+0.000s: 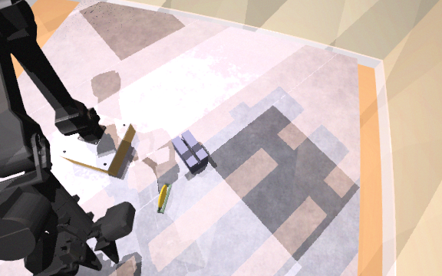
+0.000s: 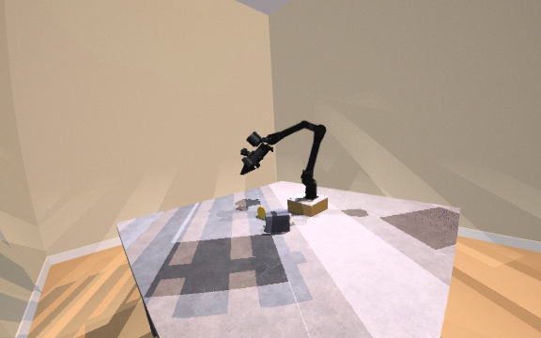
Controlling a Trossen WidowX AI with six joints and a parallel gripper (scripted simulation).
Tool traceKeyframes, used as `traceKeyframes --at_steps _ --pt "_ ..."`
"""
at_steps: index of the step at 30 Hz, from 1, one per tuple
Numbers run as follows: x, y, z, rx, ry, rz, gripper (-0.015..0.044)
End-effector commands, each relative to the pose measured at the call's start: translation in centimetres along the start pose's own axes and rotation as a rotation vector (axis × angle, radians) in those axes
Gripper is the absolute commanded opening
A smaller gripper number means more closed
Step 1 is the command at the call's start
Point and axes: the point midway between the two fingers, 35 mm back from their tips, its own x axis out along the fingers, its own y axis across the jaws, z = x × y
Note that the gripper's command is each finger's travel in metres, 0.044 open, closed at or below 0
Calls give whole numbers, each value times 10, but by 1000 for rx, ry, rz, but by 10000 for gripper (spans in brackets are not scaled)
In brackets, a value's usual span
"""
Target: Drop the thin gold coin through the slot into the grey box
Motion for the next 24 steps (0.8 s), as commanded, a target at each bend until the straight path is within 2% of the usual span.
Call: traceKeyframes --at_steps 1,5,8,16,24 --pt "15 54 -54 284 352 -52 161" --pt "10 85 -99 440 583 -216 161" --pt "0 100 -124 506 684 -358 161" --pt "-5 101 -130 510 690 -368 161" --pt "19 96 -156 510 691 -368 161"
